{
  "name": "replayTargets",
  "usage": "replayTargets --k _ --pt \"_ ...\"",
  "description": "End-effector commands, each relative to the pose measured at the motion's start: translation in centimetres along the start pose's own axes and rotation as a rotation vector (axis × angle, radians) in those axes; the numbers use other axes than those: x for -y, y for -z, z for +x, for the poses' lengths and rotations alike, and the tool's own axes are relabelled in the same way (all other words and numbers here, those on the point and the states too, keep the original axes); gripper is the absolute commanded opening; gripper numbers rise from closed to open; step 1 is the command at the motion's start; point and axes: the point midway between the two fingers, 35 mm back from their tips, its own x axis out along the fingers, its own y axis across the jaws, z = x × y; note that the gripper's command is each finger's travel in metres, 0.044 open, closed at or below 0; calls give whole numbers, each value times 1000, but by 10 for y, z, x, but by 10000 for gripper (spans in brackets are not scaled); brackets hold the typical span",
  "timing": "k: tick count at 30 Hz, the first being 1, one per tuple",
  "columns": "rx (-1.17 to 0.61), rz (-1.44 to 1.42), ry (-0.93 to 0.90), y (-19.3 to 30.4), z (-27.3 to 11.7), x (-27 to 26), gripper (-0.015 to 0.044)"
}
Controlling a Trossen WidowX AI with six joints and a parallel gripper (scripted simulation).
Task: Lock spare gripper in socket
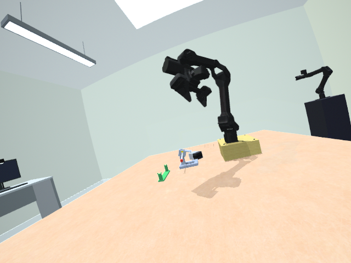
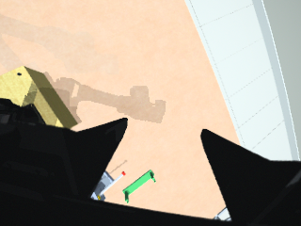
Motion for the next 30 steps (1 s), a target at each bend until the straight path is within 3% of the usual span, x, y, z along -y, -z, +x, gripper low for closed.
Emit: replayTargets --k 1,4,16,25,30 --pt "-6 10 -1 3 1 1 374" --pt "-87 154 -20 44 10 5 300" --pt "-431 840 -131 236 34 -49 300" --pt "-441 863 -136 243 36 -54 300" --pt "-441 863 -136 252 67 -68 300"
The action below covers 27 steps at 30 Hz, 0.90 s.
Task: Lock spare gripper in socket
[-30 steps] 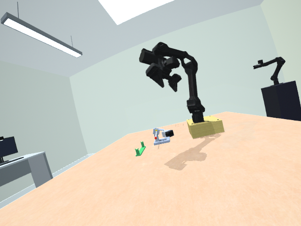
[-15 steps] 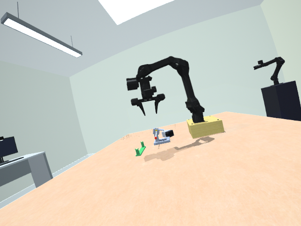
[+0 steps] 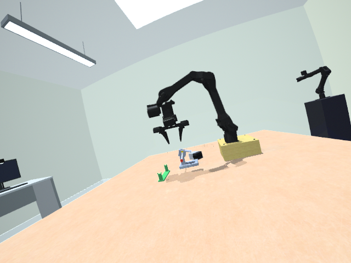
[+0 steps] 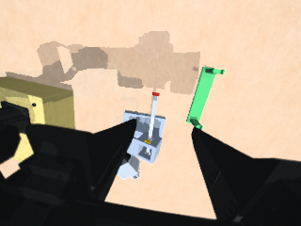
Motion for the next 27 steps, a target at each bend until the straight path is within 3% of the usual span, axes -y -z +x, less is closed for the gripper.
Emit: replayTargets --k 1,4,27 --pt "-12 10 -23 5 36 -9 300" --pt "-12 10 -24 7 57 -15 300" --pt "-11 10 -24 7 90 -14 300"
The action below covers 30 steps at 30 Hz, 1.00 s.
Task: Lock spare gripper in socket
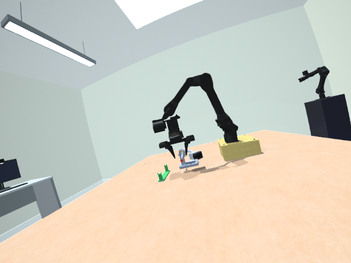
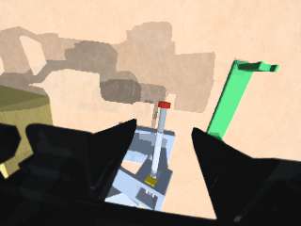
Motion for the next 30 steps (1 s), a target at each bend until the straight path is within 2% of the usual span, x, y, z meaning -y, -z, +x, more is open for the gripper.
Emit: replayTargets --k 1,17,27,30 --pt "-7 6 -10 1 10 -2 300" --pt "-7 6 -10 1 36 -3 300" --pt "-7 6 -10 1 37 -3 300" --pt "-7 6 -10 1 37 -3 221"
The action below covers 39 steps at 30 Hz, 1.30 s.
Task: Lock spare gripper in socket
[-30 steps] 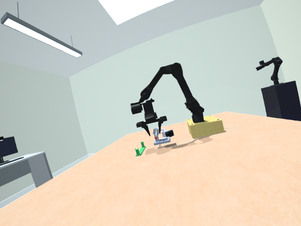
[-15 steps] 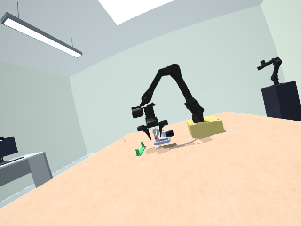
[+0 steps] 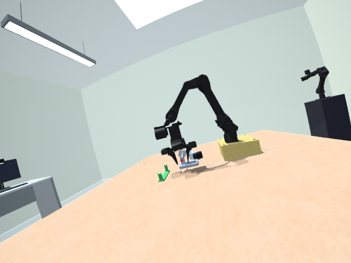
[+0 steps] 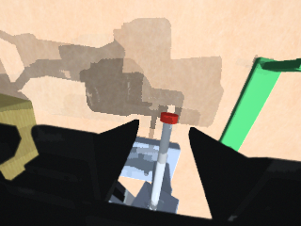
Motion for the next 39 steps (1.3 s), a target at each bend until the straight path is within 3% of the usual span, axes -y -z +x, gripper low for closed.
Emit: replayTargets --k 1,9,39 --pt "-5 5 0 1 1 0 195" --pt "-5 5 0 1 1 0 0" --pt "160 31 0 -10 -10 3 0"
